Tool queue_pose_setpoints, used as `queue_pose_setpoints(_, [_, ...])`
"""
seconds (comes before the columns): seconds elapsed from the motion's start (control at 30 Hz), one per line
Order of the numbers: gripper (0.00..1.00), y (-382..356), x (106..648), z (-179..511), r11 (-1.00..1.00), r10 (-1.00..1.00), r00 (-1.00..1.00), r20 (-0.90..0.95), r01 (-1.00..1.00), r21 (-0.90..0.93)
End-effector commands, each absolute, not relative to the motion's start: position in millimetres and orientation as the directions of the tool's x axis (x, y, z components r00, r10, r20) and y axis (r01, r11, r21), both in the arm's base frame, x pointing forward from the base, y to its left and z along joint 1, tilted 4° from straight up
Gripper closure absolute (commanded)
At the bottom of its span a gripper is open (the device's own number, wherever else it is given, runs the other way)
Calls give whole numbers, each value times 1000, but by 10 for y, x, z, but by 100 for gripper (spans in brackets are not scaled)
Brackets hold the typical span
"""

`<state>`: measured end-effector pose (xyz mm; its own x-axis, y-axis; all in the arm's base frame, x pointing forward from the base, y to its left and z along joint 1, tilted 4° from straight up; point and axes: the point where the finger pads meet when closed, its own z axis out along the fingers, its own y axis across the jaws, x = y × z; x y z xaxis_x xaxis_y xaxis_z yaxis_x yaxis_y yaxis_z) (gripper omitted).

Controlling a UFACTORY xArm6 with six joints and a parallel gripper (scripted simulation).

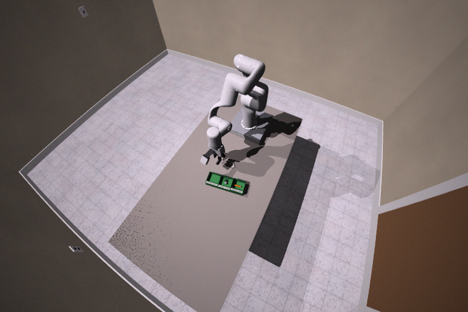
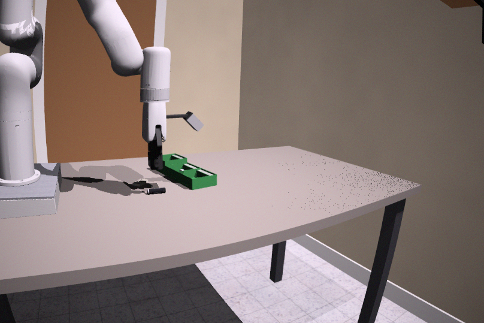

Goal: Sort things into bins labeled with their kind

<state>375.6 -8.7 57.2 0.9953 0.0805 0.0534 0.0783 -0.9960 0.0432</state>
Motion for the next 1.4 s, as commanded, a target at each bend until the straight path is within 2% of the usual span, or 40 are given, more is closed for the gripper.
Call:
queue_pose_setpoints(0.0, [72,-92,3771,439,-996,80,995,55,78,44])
queue_pose_setpoints(0.4, [72,-110,3805,17,-996,80,995,55,78,44])
queue_pose_setpoints(1.37, [72,-114,3803,-103,-996,80,995,55,78,44])
